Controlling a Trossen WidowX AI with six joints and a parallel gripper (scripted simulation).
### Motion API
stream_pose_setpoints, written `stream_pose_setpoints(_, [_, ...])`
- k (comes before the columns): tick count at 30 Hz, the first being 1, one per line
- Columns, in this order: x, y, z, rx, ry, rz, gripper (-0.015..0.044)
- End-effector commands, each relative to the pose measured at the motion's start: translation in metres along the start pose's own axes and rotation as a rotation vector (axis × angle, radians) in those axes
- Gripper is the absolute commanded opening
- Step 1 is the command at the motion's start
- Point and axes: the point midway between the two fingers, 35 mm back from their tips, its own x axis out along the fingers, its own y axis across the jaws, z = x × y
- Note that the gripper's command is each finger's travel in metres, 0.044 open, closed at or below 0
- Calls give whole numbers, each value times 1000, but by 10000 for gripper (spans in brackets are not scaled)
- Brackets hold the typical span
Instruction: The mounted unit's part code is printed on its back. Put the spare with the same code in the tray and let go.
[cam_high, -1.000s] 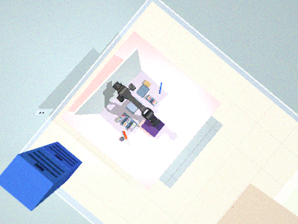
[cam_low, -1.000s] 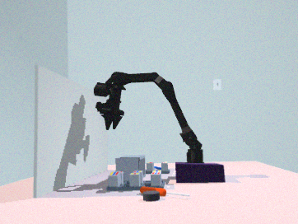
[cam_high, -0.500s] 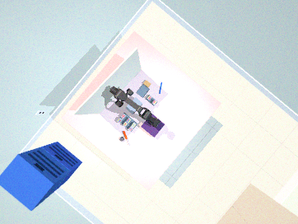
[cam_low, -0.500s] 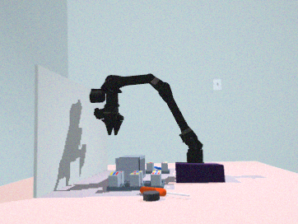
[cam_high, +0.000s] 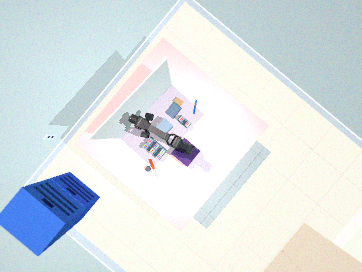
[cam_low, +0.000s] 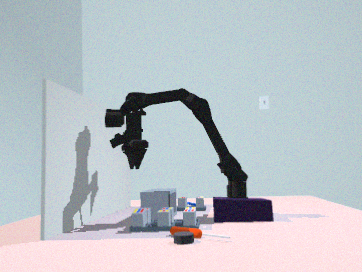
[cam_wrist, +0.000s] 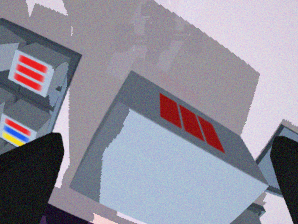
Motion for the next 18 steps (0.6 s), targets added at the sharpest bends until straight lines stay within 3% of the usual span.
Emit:
stream_pose_setpoints(1, [23, 66, 10, -567, 1, 13, 440])
stream_pose_setpoints(8, [43, 126, 8, -1110, -3, 19, 440])
stream_pose_setpoints(17, [43, 127, 8, -1119, -3, 19, 440])
stream_pose_setpoints(18, [46, 127, 8, -1119, -3, 19, 414])
